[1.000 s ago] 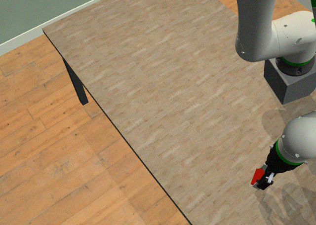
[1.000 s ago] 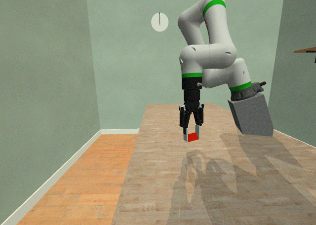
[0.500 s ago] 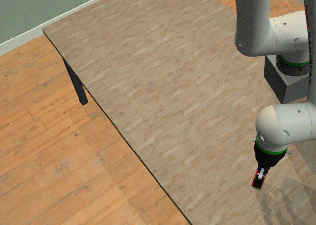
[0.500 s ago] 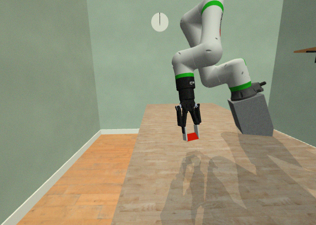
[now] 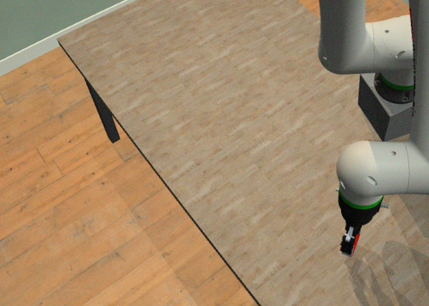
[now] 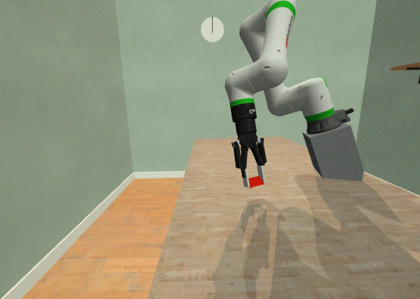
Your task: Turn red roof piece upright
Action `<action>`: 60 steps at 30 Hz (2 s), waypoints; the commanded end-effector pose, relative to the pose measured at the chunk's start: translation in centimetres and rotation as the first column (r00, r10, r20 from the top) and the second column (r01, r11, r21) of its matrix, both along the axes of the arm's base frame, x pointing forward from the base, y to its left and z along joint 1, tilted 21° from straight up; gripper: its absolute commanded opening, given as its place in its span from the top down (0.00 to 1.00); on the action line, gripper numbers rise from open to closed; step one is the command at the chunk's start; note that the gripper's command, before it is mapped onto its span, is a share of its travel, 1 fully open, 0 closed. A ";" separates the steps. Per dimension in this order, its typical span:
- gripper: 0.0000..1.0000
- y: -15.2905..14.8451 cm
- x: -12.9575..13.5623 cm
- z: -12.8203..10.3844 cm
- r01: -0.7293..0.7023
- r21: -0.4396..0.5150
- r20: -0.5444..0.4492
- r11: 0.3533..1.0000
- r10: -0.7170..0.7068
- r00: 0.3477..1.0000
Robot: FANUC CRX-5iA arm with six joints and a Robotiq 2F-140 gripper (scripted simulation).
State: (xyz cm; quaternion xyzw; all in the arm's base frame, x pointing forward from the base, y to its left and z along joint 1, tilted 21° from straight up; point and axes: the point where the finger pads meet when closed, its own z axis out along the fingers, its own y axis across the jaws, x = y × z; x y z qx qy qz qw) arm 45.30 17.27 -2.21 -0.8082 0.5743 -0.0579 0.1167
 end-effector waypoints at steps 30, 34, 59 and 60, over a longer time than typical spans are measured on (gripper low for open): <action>0.59 -0.4 0.1 -0.2 -0.061 0.246 -0.079 0.967 0.083 0.993; 0.59 -0.6 -0.1 -0.6 -0.073 0.334 -0.117 0.940 0.118 0.986; 0.59 -0.7 0.7 -0.4 -0.107 0.639 -0.143 0.762 0.254 0.957; 0.59 -0.7 0.7 -0.4 -0.107 0.639 -0.143 0.762 0.254 0.957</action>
